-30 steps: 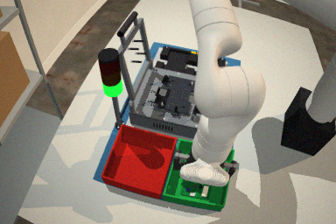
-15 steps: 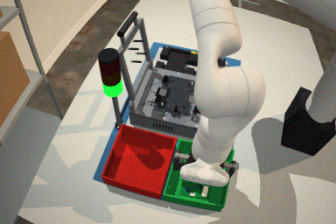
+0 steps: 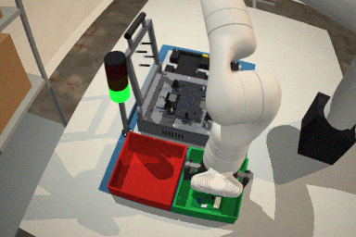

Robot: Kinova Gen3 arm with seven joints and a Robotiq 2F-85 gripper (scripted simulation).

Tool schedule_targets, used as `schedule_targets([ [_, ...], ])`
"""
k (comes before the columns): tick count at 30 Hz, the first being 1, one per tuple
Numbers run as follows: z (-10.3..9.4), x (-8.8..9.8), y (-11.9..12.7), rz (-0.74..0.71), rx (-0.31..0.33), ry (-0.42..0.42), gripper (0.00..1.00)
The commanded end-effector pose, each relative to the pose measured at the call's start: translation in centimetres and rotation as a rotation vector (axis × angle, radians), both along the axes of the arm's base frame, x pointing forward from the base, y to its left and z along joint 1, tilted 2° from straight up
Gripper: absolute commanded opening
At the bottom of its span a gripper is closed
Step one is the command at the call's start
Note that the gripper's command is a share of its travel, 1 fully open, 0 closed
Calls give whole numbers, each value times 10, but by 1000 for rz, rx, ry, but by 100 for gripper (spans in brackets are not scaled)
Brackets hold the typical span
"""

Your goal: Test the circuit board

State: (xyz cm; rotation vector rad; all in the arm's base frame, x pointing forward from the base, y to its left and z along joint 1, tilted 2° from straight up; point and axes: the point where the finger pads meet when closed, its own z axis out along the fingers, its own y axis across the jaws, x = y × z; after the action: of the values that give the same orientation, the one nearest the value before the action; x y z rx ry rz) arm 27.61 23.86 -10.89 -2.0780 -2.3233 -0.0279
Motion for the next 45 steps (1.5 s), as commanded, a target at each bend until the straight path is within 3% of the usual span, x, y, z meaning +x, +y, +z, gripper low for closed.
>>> schedule_targets([
  [1,-1,2,1,-8,-2,-5,77],
  [20,-1,2,1,-8,-2,-5,77],
  [21,-1,2,1,-8,-2,-5,100],
  [45,-1,2,1,-8,-2,-5,100],
])
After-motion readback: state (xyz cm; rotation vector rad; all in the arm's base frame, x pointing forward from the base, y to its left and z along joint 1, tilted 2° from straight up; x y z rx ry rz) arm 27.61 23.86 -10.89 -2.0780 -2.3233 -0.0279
